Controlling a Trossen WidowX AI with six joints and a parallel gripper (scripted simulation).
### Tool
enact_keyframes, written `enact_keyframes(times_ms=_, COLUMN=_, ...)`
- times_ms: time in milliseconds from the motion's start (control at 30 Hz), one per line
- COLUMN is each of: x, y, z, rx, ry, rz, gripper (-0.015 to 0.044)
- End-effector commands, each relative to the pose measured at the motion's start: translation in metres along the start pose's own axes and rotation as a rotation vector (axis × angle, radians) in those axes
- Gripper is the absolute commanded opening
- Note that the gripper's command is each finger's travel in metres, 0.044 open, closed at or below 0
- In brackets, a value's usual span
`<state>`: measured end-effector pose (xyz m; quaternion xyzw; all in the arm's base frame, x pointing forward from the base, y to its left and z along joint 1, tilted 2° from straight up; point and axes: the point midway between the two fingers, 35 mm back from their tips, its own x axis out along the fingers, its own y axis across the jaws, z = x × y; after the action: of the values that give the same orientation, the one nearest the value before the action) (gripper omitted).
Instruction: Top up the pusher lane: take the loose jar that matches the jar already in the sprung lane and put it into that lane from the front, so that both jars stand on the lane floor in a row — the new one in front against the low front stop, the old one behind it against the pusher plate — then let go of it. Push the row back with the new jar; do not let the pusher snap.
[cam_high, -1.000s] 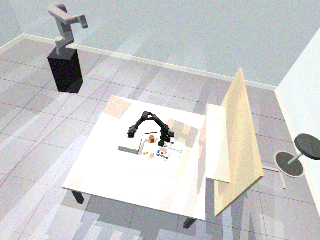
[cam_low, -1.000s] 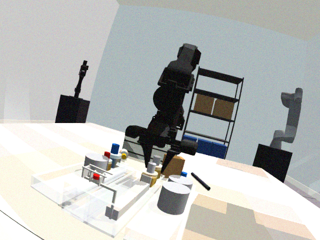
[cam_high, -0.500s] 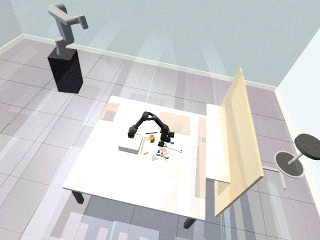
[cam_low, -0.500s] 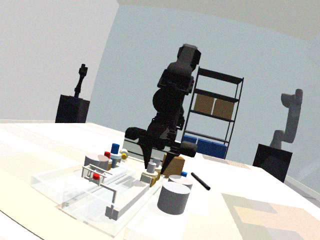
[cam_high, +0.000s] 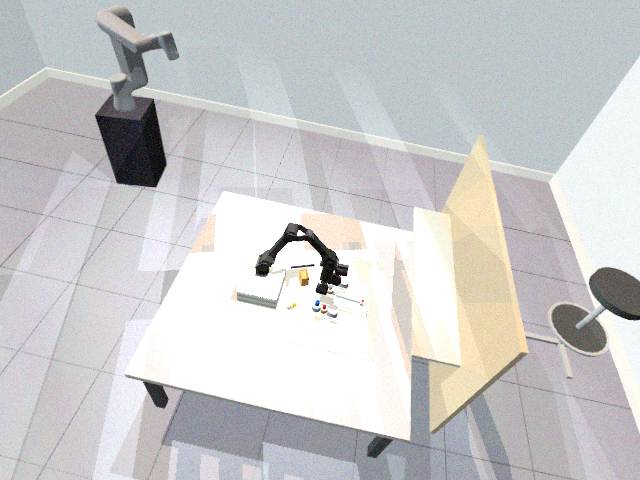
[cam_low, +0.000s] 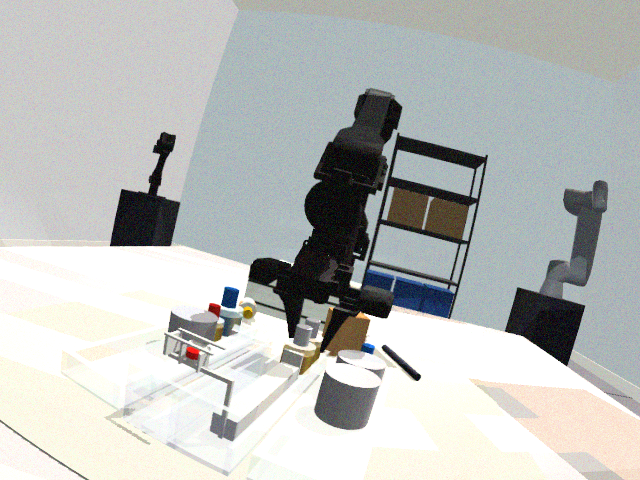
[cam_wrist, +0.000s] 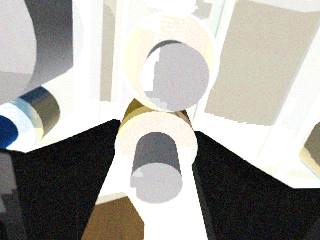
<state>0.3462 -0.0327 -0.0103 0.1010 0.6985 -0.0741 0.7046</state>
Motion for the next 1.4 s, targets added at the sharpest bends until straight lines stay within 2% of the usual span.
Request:
enact_keyframes(times_ms=0, x=0.0010, y=0.0005, z=0.0037, rx=-0.003, ry=-0.017, rz=0.002, gripper=0.0000)
enact_keyframes(times_ms=1367, x=0.0025, y=0.0005, z=-0.0031, rx=-0.003, ry=-0.016, rz=0.002, gripper=0.0000)
